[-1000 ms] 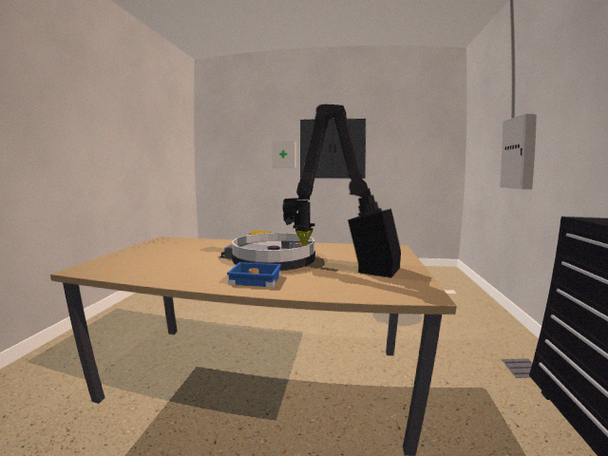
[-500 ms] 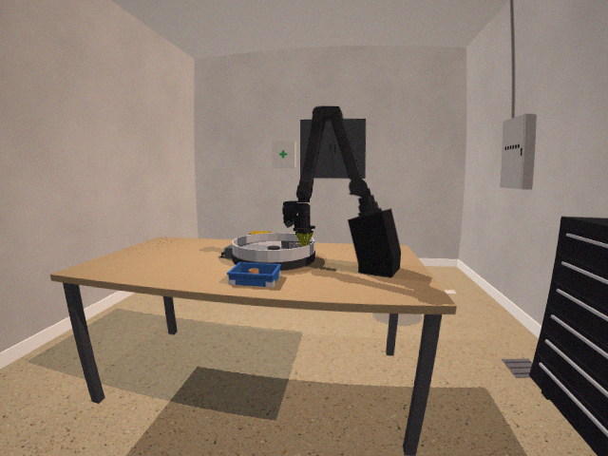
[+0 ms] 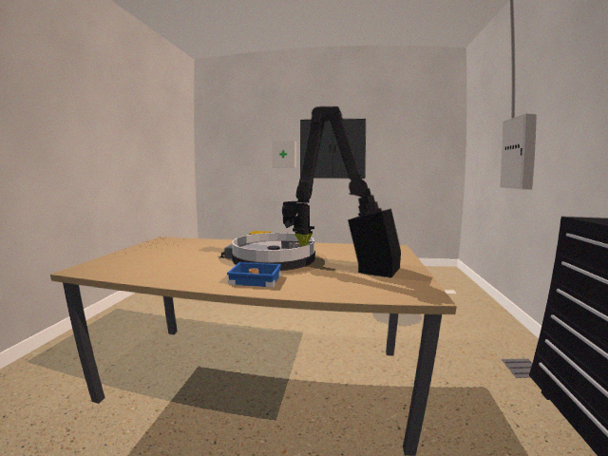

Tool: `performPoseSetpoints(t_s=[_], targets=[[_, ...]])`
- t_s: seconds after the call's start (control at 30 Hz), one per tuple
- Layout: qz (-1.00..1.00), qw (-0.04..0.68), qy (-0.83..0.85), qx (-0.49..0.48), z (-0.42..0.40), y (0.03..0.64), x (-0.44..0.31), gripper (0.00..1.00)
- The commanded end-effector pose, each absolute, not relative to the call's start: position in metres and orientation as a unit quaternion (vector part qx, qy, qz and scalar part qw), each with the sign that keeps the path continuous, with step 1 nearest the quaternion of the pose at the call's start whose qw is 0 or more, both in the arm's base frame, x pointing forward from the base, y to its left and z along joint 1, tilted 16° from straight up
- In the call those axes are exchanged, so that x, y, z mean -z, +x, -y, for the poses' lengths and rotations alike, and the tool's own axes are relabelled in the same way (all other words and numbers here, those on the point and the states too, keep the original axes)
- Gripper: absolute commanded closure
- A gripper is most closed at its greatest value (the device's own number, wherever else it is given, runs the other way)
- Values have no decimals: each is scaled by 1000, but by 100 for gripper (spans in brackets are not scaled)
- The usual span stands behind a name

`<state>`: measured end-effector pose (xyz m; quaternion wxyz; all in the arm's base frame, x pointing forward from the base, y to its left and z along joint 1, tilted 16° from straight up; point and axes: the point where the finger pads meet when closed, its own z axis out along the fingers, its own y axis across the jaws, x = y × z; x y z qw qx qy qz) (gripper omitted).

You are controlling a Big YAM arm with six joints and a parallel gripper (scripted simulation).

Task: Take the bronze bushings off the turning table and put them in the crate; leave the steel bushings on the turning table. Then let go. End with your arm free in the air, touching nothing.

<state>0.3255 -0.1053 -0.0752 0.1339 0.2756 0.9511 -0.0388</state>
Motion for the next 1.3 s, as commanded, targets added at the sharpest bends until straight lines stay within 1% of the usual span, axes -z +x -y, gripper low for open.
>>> performPoseSetpoints(t_s=[0.0,0.73,0.77,1.27], targets=[[-949,154,274,39,113,340,69,88],[-949,154,274,39,113,340,69,88],[-949,154,274,39,113,340,69,100],[-949,153,274,42,113,338,69,100]])
